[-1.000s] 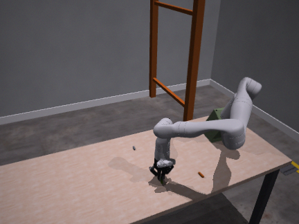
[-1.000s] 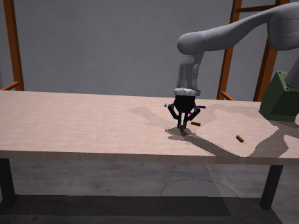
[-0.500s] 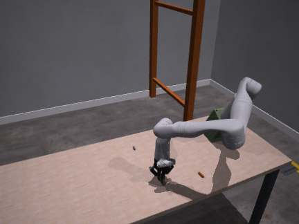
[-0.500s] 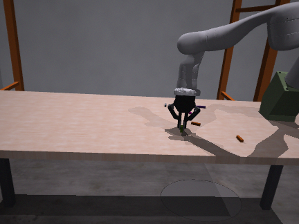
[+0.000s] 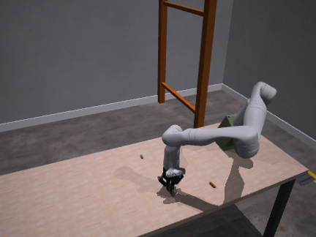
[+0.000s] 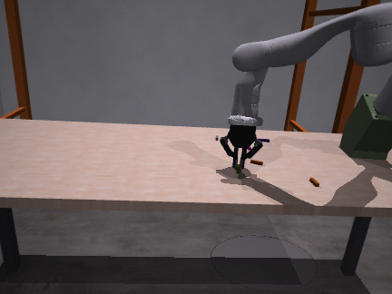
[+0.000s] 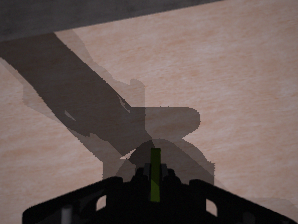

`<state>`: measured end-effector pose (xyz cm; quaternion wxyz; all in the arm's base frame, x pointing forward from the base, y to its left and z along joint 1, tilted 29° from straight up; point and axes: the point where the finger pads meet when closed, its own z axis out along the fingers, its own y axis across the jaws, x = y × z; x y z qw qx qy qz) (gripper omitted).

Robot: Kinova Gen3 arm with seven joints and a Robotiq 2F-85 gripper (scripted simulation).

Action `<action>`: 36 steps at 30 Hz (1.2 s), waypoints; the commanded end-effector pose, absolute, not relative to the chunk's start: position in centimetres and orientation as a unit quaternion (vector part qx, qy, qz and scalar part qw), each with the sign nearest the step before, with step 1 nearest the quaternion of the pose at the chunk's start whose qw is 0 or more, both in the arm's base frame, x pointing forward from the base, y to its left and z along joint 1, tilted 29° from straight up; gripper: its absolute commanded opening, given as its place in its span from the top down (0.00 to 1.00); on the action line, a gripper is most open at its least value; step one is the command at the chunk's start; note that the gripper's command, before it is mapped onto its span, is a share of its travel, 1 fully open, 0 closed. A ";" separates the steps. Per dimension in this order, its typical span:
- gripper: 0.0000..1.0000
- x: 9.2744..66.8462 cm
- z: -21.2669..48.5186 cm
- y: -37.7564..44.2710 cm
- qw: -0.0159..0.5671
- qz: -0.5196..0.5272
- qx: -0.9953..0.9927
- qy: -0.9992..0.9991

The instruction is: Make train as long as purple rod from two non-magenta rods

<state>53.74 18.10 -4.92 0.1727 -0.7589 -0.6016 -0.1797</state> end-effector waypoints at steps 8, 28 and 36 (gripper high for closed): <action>0.95 54.0 -4.9 18.3 0.172 -0.182 -0.761 -0.598; 0.95 53.7 -4.9 18.4 0.173 -0.180 -0.764 -0.595; 0.95 53.7 -4.9 18.5 0.173 -0.181 -0.764 -0.595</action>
